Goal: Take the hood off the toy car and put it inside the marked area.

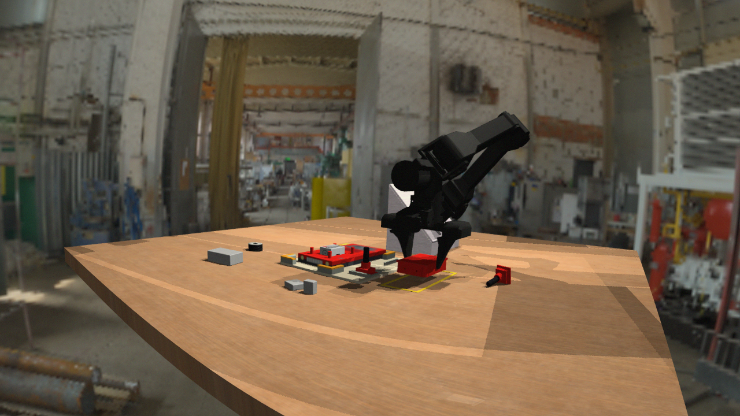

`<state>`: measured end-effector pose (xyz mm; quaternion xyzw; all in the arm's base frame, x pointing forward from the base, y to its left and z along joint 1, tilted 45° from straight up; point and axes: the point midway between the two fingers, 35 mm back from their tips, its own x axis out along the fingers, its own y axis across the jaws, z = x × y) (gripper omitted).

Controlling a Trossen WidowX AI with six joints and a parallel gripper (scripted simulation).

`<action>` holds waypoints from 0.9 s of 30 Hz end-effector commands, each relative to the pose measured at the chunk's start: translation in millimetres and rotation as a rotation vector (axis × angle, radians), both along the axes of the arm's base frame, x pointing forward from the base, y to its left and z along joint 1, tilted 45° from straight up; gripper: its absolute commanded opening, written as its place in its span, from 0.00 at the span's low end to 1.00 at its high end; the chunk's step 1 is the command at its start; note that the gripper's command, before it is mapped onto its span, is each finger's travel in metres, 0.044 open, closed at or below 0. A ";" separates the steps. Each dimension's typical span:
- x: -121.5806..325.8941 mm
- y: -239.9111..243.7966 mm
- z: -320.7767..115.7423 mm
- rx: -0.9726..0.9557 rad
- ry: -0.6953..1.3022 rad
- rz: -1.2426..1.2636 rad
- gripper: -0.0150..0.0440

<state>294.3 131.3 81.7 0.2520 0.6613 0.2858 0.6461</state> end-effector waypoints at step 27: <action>-1.0 11.3 -10.2 0.007 0.004 -0.002 0.25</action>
